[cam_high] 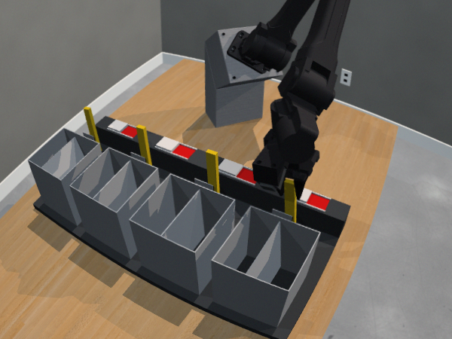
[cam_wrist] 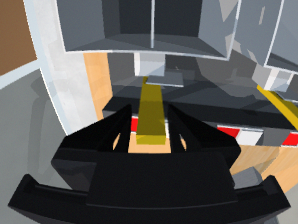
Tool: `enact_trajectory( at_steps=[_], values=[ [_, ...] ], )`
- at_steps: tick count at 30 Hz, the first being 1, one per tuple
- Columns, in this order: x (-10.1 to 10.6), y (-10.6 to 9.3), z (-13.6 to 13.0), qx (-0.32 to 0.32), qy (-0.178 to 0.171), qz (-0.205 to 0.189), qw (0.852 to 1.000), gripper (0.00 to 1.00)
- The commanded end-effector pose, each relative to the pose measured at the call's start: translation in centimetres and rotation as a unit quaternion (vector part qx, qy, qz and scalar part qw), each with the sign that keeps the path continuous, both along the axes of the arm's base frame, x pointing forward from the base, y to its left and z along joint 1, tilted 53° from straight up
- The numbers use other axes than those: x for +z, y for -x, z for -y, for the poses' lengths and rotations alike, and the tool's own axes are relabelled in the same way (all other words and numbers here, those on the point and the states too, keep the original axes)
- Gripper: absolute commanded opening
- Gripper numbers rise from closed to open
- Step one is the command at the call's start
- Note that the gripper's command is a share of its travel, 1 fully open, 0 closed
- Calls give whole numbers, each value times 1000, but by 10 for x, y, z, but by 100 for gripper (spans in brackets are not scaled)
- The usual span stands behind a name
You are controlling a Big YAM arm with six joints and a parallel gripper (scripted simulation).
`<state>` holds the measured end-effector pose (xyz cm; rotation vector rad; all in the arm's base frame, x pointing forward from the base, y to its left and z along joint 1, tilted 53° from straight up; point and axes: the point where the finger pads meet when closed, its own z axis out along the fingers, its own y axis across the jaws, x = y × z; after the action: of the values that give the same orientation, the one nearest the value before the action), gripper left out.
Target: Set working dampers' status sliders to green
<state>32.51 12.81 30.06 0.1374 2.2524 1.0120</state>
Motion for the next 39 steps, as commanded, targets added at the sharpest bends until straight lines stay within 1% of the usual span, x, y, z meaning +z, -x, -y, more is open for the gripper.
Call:
enact_trajectory(
  at_steps=[1,33,34,39],
  values=[
    [-12,-3,-3,3,1,-12,1000,36],
    [-12,-3,-3,3,1,-12,1000,36],
    [-12,-3,-3,3,1,-12,1000,17],
    [-12,-3,-4,4,0,-12,1000,17]
  ],
)
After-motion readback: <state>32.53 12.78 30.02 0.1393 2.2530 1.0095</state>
